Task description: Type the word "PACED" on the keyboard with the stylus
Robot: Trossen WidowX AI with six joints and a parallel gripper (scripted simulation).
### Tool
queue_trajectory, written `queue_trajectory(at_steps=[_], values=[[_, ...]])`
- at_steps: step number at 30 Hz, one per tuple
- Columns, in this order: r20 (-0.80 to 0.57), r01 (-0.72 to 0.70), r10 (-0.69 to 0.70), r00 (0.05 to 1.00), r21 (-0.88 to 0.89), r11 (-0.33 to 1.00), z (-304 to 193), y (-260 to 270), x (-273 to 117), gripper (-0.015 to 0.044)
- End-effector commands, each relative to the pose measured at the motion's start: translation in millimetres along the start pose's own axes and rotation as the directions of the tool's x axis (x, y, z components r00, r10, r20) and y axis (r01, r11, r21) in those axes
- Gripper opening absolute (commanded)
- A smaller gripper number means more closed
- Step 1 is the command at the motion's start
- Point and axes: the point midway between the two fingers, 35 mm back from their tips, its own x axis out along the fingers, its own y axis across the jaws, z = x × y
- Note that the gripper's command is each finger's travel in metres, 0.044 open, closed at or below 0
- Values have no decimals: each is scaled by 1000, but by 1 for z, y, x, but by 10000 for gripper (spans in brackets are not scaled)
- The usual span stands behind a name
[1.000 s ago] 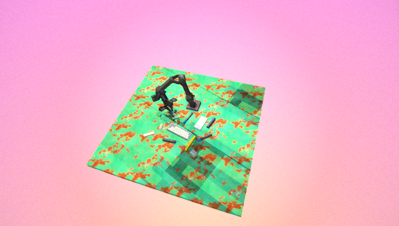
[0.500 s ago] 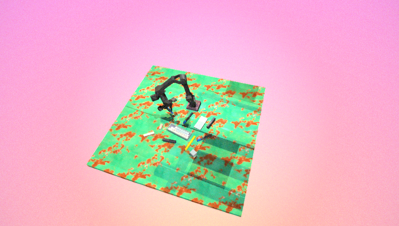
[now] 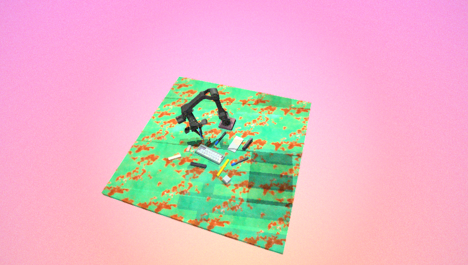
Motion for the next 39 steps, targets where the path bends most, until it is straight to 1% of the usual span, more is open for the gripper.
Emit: queue_trajectory(at_steps=[1,10,19,29,39], values=[[20,-4,2,1000,97,995,10,-4,2,0],[56,-41,23,998,331,943,35,-6,9,0],[91,-93,51,995,540,837,60,-6,18,0],[131,-157,88,987,742,652,87,-4,26,0],[169,-209,131,977,886,414,113,2,35,0]])
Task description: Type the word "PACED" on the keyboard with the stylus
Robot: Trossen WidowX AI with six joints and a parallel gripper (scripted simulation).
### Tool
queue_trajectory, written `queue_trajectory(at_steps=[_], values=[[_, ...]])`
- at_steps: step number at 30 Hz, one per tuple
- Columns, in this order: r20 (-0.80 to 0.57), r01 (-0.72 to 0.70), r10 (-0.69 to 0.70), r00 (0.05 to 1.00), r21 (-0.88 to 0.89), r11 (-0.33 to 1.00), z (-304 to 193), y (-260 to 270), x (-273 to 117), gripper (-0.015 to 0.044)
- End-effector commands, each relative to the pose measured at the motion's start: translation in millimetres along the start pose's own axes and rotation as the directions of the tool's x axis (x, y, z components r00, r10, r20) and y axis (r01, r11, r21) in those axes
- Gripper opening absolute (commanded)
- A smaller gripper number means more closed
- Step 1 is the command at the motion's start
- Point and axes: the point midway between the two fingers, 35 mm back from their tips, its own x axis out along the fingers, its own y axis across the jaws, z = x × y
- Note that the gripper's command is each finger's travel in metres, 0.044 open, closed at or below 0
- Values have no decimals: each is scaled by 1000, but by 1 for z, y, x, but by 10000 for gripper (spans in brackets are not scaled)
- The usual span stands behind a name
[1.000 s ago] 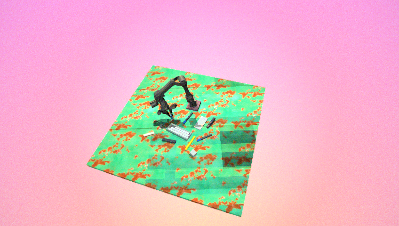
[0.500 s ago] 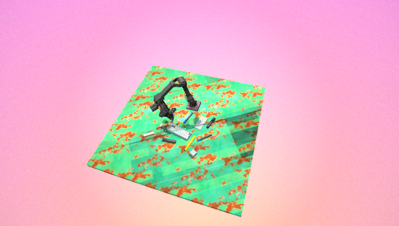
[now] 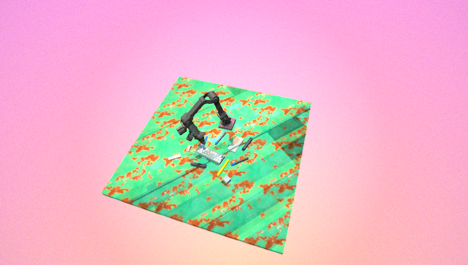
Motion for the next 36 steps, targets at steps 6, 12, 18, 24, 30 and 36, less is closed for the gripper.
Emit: queue_trajectory(at_steps=[6,12,18,24,30,36], values=[[-18,-47,53,998,235,971,8,22,12,0],[-37,-65,87,996,395,916,10,37,20,0],[-57,-70,120,991,546,835,12,52,28,0],[-79,-59,153,985,681,730,14,68,36,0],[-104,-30,186,977,796,605,14,83,45,0],[-131,16,218,967,886,464,13,99,53,0]])
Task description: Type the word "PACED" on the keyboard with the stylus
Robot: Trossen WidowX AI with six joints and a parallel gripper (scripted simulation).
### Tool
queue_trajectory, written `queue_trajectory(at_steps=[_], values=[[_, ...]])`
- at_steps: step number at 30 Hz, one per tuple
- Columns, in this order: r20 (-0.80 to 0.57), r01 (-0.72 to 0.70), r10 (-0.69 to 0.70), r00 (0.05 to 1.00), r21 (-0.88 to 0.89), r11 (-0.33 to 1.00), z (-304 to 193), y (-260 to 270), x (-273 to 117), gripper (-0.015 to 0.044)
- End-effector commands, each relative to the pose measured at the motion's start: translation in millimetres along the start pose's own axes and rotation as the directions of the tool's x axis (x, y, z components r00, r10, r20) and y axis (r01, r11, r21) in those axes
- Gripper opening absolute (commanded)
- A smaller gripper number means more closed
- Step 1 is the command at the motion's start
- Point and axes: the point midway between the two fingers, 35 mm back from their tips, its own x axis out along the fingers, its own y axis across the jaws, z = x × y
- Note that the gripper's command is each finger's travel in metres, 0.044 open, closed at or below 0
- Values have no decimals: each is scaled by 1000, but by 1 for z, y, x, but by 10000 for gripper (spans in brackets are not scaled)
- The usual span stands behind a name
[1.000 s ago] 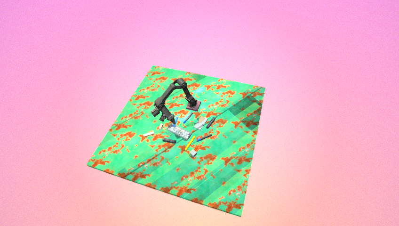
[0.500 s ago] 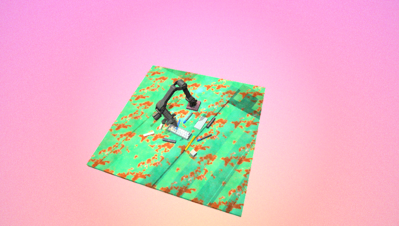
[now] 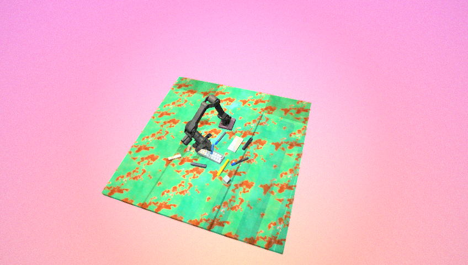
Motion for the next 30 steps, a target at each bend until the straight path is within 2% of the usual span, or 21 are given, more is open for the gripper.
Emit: queue_trajectory(at_steps=[1,10,26,29,30], values=[[-29,2,1,1000,101,995,-7,6,6,0],[-90,41,-12,996,335,941,-24,15,22,0],[-91,42,-12,996,339,940,2,4,42,0],[-91,42,-12,996,339,940,3,3,43,79],[-91,42,-12,996,339,940,4,3,43,81]])
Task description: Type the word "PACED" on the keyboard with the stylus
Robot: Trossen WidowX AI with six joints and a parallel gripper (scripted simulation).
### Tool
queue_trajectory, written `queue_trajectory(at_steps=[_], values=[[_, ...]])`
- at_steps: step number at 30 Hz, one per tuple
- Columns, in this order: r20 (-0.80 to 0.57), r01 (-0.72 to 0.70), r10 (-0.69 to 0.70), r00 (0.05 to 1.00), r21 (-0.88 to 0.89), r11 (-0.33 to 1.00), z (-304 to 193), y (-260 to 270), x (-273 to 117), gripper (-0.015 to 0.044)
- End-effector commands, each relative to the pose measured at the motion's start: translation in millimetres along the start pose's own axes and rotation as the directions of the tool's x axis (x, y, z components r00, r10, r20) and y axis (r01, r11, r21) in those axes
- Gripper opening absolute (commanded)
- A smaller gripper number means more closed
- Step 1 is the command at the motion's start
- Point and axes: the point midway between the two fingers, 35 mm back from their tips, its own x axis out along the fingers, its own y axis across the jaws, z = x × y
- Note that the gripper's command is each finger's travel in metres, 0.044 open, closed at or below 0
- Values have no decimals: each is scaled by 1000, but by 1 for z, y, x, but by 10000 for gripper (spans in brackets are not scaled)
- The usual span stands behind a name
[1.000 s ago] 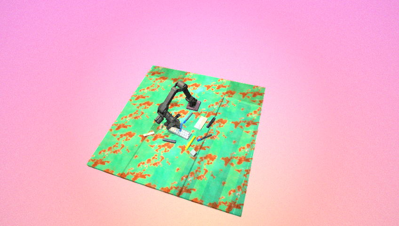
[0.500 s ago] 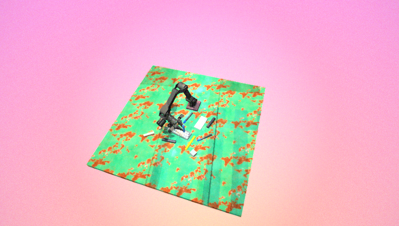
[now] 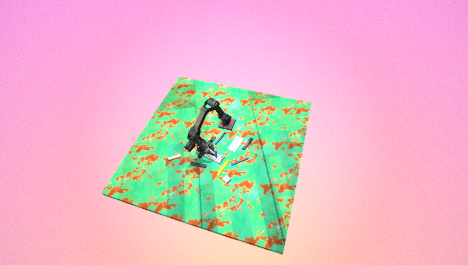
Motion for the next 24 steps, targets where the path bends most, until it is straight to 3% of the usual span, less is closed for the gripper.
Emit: queue_trajectory(at_steps=[1,24], values=[[-4,0,0,1000,6,1000,2,-1,2,81],[-5,0,0,1000,6,1000,11,-1,7,81]])
